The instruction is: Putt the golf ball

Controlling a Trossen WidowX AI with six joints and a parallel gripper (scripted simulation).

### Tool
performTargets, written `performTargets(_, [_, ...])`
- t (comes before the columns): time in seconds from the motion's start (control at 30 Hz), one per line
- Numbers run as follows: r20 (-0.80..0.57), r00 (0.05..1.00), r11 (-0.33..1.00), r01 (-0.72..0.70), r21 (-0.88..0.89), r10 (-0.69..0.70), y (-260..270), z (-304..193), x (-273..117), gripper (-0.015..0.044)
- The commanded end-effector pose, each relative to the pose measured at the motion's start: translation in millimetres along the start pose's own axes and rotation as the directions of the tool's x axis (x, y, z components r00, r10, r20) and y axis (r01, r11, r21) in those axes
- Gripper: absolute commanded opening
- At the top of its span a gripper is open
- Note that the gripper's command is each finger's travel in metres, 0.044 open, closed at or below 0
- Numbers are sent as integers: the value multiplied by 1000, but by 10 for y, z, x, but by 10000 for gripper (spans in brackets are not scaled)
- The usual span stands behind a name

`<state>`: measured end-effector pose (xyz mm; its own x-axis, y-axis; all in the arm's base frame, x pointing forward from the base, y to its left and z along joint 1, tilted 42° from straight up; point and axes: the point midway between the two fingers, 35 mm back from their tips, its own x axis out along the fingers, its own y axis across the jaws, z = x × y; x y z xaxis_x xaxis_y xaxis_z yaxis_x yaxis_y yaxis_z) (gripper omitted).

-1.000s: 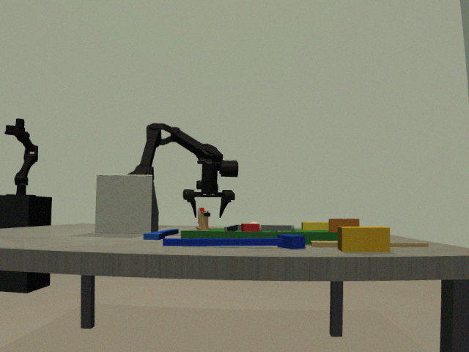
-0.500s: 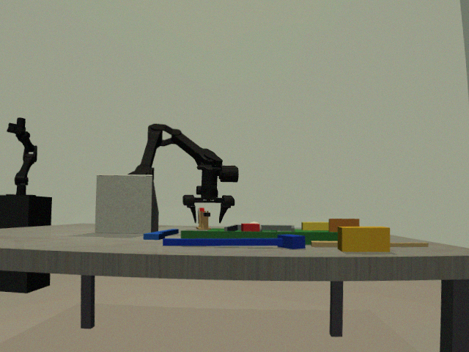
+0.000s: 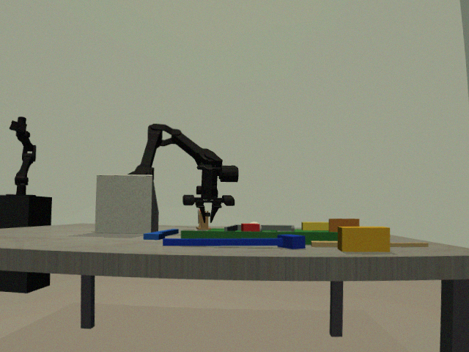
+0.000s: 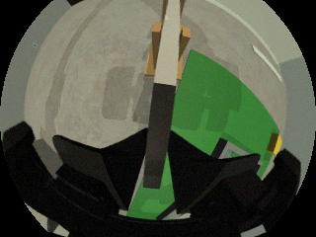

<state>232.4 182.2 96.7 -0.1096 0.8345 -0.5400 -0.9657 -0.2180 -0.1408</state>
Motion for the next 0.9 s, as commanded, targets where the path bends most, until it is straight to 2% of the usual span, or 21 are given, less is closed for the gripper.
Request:
performTargets(0.0, [0, 1000, 1000, 0, -2, 0, -2, 2, -3, 33])
performTargets(0.17, [0, 1000, 1000, 0, -2, 0, -2, 2, -3, 0])
performTargets(0.3, [-4, 1000, 1000, 0, -2, 0, -15, 7, -73, 0])
performTargets(0.87, [-10, 1000, 1000, -3, 2, 3, -22, 200, -847, 0])
